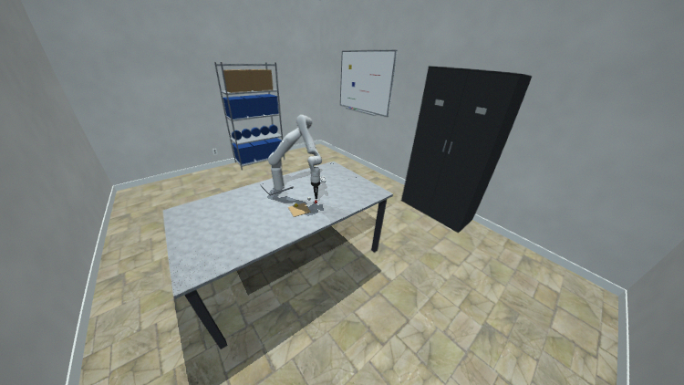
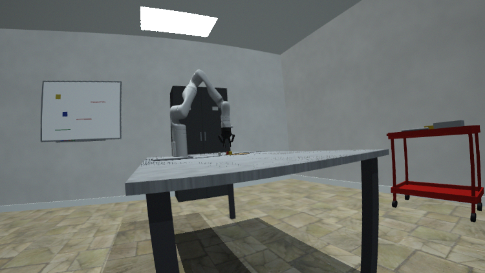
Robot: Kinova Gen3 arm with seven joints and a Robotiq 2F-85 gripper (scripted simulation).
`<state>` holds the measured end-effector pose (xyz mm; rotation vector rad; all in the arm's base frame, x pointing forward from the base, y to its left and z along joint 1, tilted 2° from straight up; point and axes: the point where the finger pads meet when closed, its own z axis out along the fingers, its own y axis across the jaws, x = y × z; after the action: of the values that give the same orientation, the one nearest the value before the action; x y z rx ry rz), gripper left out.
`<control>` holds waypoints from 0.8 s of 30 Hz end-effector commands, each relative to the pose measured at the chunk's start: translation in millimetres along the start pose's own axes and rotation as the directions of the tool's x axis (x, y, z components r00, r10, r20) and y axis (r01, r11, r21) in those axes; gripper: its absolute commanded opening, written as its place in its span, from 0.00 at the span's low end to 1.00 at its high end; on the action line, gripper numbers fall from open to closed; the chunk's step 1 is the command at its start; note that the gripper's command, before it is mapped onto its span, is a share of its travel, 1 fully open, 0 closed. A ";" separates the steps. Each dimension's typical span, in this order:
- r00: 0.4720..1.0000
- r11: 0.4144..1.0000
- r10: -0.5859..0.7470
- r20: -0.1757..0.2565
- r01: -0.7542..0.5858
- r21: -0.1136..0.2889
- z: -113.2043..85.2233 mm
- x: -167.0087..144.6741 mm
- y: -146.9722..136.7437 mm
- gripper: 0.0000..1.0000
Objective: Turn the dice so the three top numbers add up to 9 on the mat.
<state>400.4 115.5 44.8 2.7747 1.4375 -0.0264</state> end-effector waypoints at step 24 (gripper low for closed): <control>1.000 1.000 0.004 0.006 -0.004 0.001 20.7 -2.6 1.2 0.35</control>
<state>399.4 112.7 24.3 2.7759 1.4323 -0.0360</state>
